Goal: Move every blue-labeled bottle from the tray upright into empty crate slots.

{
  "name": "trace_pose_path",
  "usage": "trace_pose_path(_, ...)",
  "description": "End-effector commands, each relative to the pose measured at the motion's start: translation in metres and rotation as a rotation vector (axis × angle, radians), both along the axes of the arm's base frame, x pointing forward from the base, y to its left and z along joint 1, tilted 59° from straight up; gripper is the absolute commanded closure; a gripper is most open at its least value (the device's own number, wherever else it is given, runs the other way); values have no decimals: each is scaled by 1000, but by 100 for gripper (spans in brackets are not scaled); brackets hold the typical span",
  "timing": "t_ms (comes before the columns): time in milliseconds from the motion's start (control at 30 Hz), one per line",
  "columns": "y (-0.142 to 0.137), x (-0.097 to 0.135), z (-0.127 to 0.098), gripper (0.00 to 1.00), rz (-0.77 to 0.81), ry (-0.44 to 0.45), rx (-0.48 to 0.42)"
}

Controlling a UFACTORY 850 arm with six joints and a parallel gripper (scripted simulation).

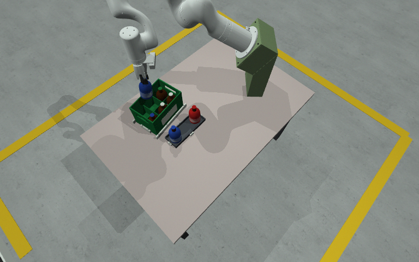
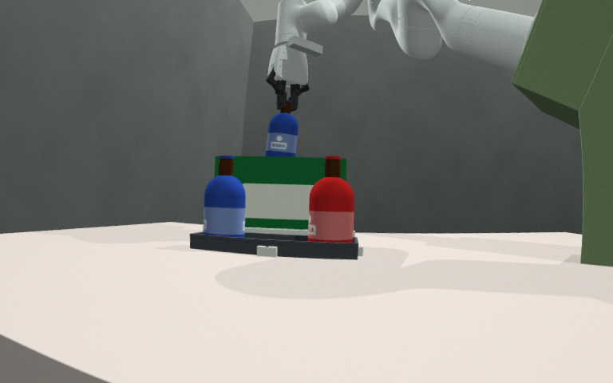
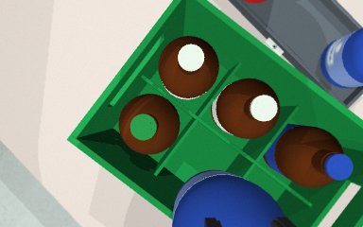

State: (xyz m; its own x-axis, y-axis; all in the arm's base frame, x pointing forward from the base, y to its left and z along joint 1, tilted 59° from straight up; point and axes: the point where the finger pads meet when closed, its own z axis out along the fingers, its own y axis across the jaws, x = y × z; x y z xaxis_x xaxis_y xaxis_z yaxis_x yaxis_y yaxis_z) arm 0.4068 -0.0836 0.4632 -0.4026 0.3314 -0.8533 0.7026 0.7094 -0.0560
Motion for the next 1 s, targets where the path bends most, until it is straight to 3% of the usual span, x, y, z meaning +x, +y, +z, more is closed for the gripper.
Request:
trace_pose_path(0, -1, 1, 0, 100, 0, -1, 0)
trace_pose_path(967, -10, 10, -8, 100, 0, -1, 0)
